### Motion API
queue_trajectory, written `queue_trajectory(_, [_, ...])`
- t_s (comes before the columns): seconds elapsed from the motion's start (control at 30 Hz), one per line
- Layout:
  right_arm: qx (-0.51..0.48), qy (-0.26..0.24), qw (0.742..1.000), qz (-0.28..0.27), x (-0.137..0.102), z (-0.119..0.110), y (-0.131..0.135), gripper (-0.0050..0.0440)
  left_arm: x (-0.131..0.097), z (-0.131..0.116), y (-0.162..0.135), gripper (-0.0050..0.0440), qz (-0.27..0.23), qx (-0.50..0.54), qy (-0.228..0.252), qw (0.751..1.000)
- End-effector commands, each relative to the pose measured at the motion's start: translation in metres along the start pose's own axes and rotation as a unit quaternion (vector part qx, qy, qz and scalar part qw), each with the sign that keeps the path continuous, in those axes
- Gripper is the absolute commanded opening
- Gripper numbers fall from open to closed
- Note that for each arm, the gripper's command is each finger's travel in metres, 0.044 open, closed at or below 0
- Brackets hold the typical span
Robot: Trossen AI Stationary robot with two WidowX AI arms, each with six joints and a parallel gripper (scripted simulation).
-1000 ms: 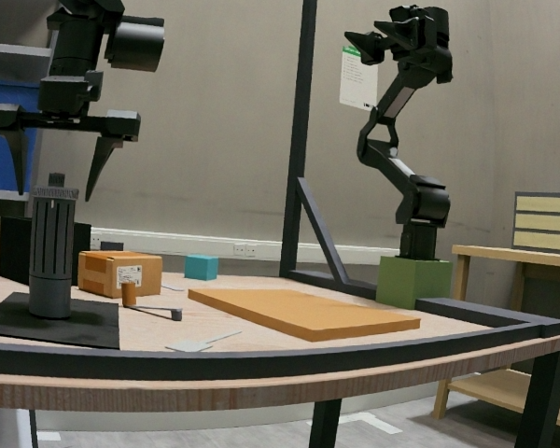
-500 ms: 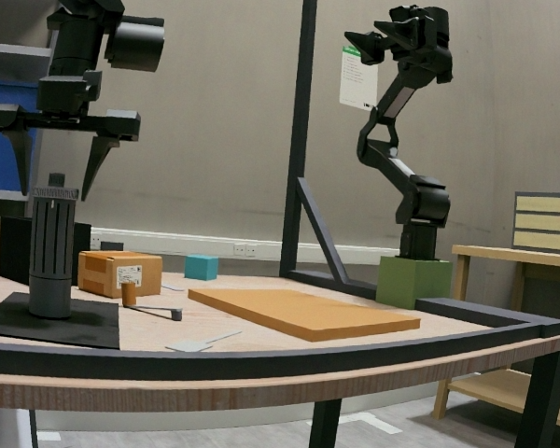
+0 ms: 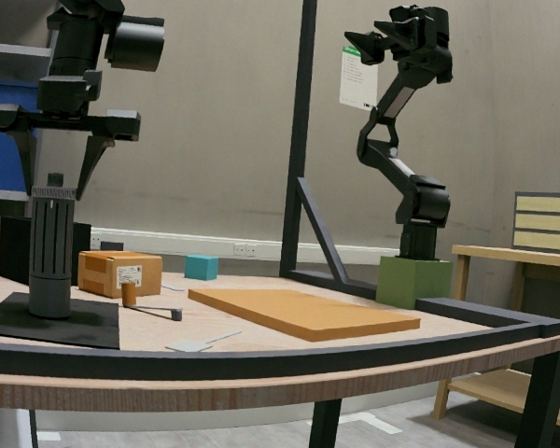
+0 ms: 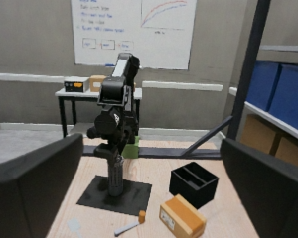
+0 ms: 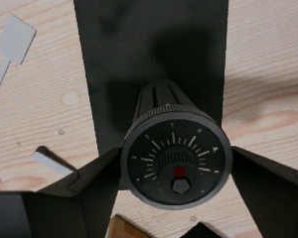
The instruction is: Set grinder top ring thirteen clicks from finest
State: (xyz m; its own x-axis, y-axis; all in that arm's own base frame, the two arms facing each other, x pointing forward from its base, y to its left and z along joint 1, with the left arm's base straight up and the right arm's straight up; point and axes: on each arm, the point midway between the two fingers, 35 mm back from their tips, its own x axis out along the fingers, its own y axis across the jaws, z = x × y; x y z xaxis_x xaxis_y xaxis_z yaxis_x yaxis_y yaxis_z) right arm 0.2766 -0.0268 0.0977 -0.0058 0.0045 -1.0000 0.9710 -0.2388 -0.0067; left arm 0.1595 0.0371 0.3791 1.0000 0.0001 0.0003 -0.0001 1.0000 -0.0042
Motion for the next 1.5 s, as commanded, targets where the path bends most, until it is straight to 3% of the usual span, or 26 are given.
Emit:
queue_trajectory(0.0, [0.001,0.002,1.000,0.017,-0.0086,0.0002,0.0037,0.0289,-0.0001,0.0036,-0.0002,0.0400,0.000,0.005,-0.001,1.000])
queue_trajectory(0.9, [-0.001,0.002,1.000,0.018,-0.0084,0.0000,0.0035,0.0285,0.0001,0.0033,-0.0003,0.0400,-0.001,0.004,-0.001,1.000])
queue_trajectory(1.47, [-0.158,-0.002,0.987,0.018,-0.0084,-0.0004,0.0036,0.0285,0.0001,0.0033,-0.0003,0.0400,-0.001,0.004,-0.001,1.000])
